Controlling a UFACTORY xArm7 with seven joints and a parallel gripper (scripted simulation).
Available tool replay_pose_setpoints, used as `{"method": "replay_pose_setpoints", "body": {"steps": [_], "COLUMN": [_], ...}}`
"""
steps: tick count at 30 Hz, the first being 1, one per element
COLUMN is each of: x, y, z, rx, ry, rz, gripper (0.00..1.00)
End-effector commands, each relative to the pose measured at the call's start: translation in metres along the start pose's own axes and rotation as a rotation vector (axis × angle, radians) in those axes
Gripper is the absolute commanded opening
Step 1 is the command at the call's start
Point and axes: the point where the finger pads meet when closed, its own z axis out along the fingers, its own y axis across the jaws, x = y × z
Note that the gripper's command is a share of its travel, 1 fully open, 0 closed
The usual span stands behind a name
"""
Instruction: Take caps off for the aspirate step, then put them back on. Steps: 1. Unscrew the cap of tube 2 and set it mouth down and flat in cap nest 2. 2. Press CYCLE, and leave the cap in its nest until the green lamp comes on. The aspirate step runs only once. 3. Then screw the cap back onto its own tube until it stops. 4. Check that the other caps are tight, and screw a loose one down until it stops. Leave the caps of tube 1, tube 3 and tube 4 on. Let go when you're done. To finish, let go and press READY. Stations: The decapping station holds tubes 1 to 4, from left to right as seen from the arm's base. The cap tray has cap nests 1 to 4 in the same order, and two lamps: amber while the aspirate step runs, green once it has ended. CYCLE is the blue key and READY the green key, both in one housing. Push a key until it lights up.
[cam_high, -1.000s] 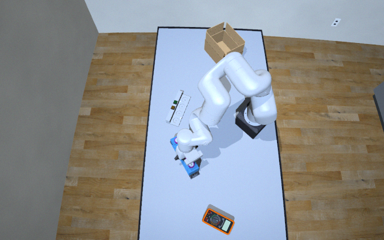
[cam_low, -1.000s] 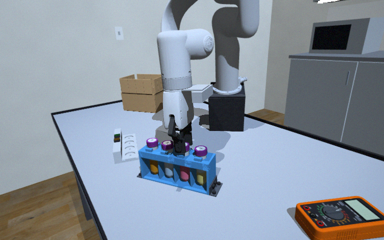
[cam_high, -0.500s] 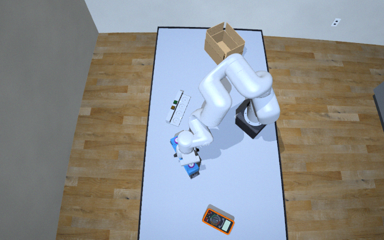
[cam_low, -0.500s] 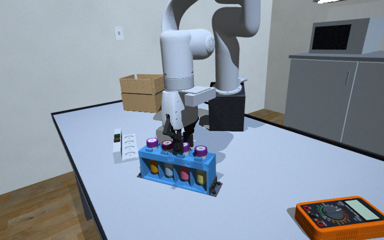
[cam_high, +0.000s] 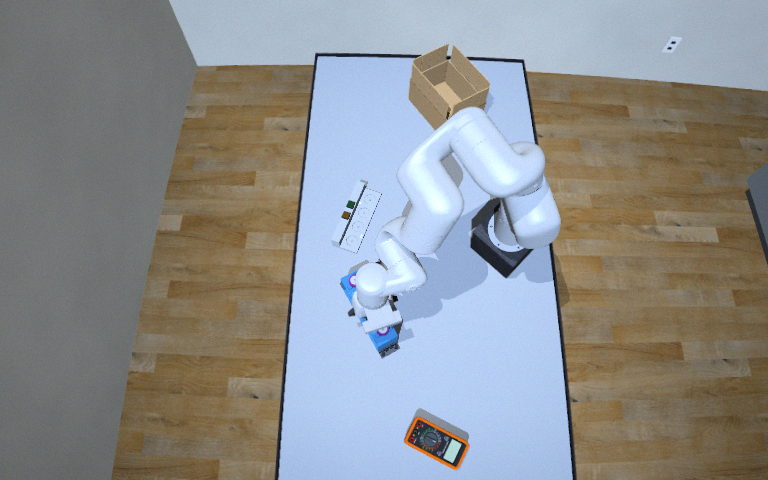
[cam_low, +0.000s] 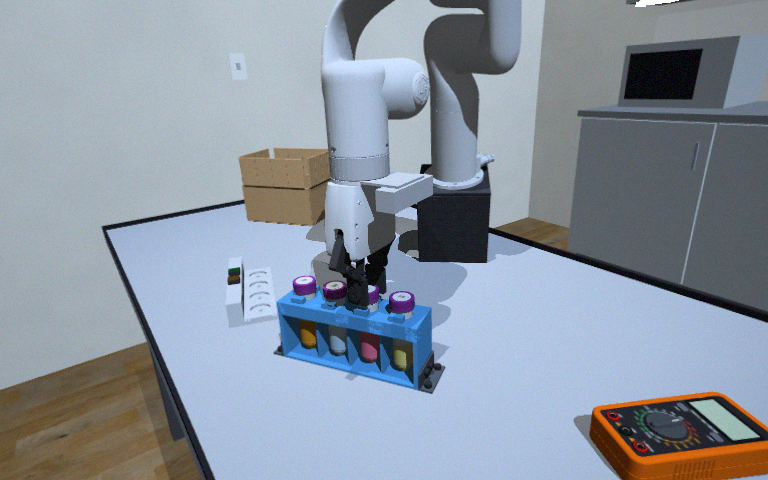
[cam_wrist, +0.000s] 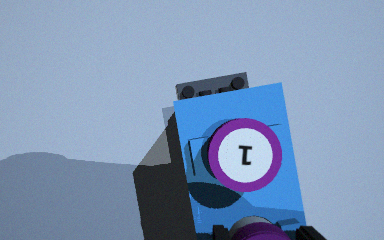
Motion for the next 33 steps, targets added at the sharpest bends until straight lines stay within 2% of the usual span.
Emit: {"method": "replay_pose_setpoints", "body": {"steps": [1,7,15,16,26,29,33], "x": [-0.0004,-0.0004,-0.0004,-0.0004,-0.0004,-0.0005,-0.0006], "y": [0.001,0.001,0.001,0.001,0.001,0.0011,0.0011], "z": [-0.0006,-0.0006,-0.0005,-0.0006,-0.0006,-0.0022,-0.0031], "rx": [-0.002,-0.003,-0.003,-0.003,-0.003,-0.002,-0.002], "ry": [0.004,0.003,0.003,0.003,0.003,0.004,0.004], "rz": [-0.169,-0.442,-0.442,-0.442,-0.442,-0.192,-0.18], "gripper": [0.0,0.0,0.0,0.46,0.46,0.46,0.46]}}
